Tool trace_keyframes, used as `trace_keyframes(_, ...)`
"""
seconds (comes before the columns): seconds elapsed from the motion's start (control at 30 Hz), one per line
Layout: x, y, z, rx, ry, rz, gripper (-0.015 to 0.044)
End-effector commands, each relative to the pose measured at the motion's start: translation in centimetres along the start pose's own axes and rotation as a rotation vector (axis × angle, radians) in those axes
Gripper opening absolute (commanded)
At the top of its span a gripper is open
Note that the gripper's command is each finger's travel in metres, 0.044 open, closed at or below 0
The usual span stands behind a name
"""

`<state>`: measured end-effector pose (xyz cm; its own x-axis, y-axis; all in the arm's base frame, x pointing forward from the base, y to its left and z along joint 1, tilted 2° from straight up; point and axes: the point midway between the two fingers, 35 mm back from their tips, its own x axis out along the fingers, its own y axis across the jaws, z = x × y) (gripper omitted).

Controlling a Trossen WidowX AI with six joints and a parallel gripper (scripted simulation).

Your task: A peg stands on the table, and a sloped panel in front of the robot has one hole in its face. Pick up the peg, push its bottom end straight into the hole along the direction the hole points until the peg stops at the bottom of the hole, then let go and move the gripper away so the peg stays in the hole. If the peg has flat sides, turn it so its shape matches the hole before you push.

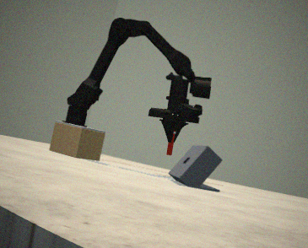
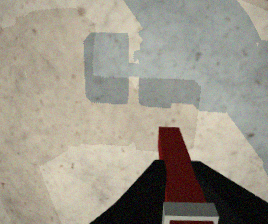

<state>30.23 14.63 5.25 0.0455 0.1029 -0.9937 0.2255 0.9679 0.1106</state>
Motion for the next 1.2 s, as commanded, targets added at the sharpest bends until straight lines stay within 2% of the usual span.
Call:
trace_keyframes(0.0,0.1,-0.3,0.2,0.047,0.004,0.018,0.0)
trace_keyframes(1.17,0.6,-3.2,2.6,0.446,0.035,0.177,0.0)
